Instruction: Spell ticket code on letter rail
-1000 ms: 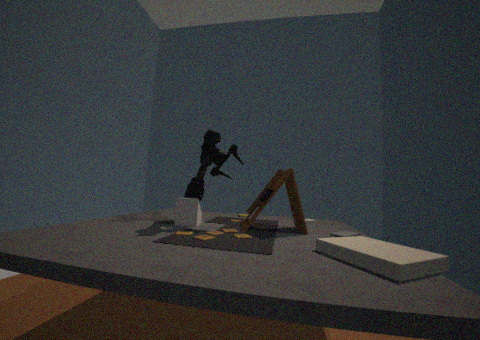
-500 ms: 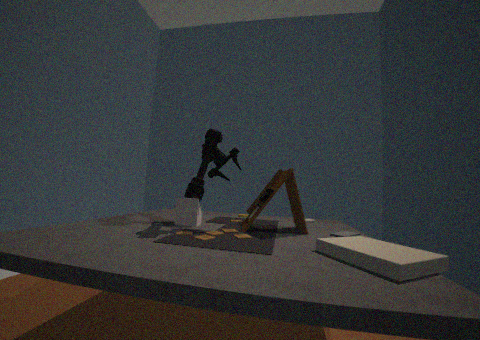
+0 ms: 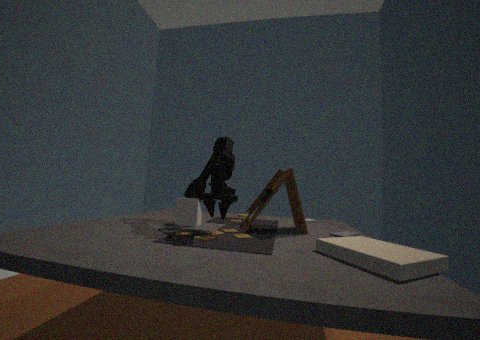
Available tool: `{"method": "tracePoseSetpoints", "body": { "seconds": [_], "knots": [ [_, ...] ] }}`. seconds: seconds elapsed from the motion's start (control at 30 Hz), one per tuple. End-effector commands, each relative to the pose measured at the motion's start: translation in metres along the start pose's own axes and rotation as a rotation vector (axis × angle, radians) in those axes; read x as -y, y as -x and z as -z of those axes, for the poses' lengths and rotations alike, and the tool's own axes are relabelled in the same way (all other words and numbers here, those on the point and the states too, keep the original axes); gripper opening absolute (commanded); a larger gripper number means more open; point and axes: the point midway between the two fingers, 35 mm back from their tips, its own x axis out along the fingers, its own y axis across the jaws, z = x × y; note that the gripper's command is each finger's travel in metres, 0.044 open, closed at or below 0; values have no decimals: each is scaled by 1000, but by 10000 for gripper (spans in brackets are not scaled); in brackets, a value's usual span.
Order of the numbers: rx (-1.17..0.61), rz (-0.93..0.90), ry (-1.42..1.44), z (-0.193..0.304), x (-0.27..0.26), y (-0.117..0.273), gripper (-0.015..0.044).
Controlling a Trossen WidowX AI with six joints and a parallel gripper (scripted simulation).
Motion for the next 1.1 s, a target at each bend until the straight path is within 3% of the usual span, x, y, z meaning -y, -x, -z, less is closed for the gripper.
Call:
{"method": "tracePoseSetpoints", "body": {
  "seconds": [0.0, 0.23, 0.47, 1.07],
  "knots": [
    [-49, -14, -43, 13, 6, -8, 340],
    [-49, -14, -43, 13, 6, -10, 340],
    [-48, -14, -43, 15, 7, -41, 340],
    [-48, -14, -43, 16, 7, -42, 340]
  ]
}}
